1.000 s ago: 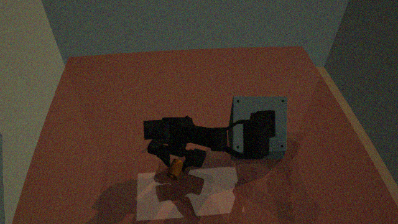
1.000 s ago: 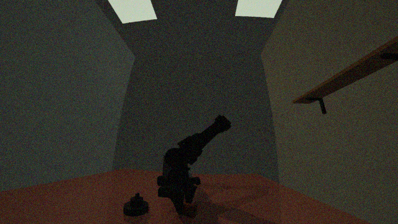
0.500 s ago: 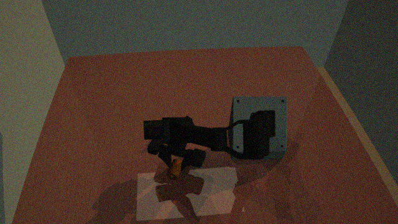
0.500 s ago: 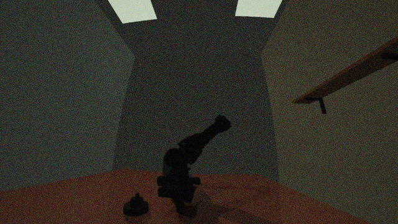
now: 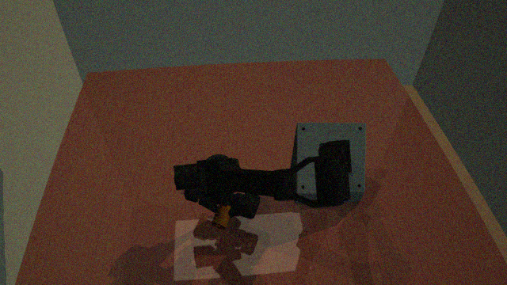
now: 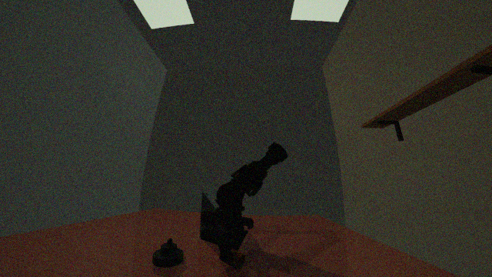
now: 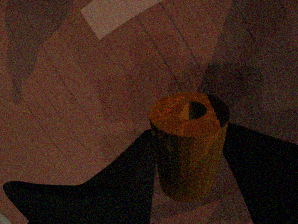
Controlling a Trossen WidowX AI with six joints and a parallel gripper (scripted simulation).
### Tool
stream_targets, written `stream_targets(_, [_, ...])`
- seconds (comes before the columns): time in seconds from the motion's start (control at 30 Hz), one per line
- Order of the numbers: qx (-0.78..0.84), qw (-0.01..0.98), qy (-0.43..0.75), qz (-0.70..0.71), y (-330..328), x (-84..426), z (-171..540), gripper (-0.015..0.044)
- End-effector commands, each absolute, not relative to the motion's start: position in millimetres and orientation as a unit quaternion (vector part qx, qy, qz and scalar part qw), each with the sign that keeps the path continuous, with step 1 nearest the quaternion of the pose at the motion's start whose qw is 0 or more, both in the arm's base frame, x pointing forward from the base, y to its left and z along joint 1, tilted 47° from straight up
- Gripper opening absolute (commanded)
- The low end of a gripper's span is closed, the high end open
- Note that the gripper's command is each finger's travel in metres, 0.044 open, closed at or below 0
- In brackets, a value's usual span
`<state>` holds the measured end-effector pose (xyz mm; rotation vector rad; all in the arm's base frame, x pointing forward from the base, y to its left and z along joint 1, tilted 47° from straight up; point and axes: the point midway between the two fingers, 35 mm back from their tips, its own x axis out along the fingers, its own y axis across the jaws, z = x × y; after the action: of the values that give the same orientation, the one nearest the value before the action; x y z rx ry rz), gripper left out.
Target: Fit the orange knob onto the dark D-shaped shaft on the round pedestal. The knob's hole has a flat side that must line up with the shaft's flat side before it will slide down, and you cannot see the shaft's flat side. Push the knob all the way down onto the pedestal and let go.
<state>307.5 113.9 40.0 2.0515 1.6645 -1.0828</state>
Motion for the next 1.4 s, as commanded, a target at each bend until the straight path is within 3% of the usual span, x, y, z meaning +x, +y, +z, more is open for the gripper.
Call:
stream_targets(0.0, [0.698,0.165,0.573,-0.397,114.8,308.8,44.6,0.0181])
stream_targets(1.37, [0.517,0.354,0.481,-0.613,137.4,324.1,82.0,0.0181])
